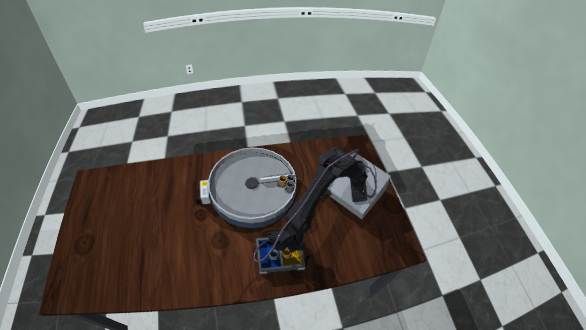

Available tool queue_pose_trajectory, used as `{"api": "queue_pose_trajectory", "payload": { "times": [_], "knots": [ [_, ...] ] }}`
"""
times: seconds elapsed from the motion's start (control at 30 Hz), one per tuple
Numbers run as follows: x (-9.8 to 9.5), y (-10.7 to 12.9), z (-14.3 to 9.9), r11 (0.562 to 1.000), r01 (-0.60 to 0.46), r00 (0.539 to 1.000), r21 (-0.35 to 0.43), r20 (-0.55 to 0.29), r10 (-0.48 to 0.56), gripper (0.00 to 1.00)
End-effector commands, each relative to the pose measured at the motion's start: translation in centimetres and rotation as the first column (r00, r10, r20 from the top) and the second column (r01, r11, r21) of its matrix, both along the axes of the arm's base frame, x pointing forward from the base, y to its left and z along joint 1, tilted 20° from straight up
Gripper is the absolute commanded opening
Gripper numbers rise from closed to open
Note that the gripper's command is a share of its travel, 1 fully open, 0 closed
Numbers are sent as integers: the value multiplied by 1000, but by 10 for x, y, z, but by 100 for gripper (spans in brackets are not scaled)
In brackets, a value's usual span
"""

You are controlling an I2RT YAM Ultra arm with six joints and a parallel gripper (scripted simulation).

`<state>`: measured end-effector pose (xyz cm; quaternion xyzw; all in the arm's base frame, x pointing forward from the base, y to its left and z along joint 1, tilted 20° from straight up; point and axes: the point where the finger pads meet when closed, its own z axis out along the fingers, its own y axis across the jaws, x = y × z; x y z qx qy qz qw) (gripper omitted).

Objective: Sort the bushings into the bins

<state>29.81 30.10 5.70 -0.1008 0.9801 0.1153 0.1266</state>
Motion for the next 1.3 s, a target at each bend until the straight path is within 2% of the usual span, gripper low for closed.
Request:
{"api": "queue_pose_trajectory", "payload": {
  "times": [0.0, 0.6, 0.63, 1.27],
  "knots": [
    [4, -2, 5, 1000, 9, 1000, 13, 18, -9, 0],
    [4, -2, 5, 1000, 9, 1000, 13, 18, -9, 0],
    [4, -2, 5, 1000, 9, 1000, 13, 18, -9, 15],
    [4, -2, 5, 1000, 9, 1000, 13, 17, -9, 15]
  ]
}}
